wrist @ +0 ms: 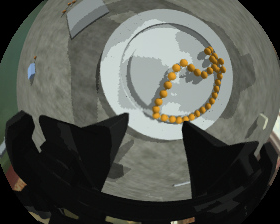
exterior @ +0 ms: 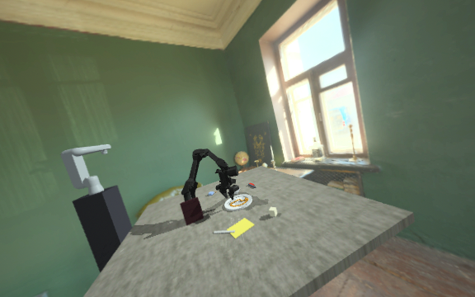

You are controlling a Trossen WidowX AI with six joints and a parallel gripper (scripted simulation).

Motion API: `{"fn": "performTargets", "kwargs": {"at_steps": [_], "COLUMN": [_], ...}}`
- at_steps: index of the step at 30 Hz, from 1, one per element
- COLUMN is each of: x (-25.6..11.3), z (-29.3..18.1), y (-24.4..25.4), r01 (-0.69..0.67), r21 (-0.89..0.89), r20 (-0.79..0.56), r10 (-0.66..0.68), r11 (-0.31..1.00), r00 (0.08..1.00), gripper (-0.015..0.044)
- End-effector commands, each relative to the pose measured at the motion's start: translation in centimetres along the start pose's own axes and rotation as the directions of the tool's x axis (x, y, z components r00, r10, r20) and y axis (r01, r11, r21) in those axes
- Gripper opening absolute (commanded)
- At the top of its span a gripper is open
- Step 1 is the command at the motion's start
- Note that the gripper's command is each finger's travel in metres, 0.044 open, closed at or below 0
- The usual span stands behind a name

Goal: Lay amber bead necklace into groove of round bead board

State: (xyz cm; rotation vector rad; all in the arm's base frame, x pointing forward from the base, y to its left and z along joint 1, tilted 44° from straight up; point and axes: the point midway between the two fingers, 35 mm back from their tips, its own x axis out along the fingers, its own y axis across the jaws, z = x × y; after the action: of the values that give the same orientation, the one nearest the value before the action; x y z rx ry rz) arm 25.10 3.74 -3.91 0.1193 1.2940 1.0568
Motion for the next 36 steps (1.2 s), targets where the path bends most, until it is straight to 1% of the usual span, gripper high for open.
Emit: {"fn": "performTargets", "kwargs": {"at_steps": [1,2,3,6,25,30,34,35,36], "x": [0.7,1.1,0.3,0.4,3.4,3.6,3.4,3.4,3.4], "z": [0.0,0.0,0.1,0.1,0.0,0.0,0.1,0.1,0.1], "y": [0.0,0.0,0.0,-0.1,0.0,0.0,0.0,0.0,0.0], "r01": [0.002,0.002,0.005,0.005,0.001,0.001,0.007,0.007,0.007], "r21": [-0.007,-0.007,-0.010,-0.010,-0.007,-0.007,-0.015,-0.015,-0.015], "r20": [-0.005,-0.005,0.000,-0.001,-0.004,-0.004,-0.007,-0.007,-0.007], "r10": [-0.002,-0.002,-0.005,-0.005,-0.001,-0.001,-0.007,-0.007,-0.007], "r11": [1.000,1.000,1.000,1.000,1.000,1.000,1.000,1.000,1.000], "r00": [1.000,1.000,1.000,1.000,1.000,1.000,1.000,1.000,1.000], "gripper": [0.0120,0.0120,0.0120,0.0120,0.0120,0.0120,0.0015,0.0000,0.0000]}}
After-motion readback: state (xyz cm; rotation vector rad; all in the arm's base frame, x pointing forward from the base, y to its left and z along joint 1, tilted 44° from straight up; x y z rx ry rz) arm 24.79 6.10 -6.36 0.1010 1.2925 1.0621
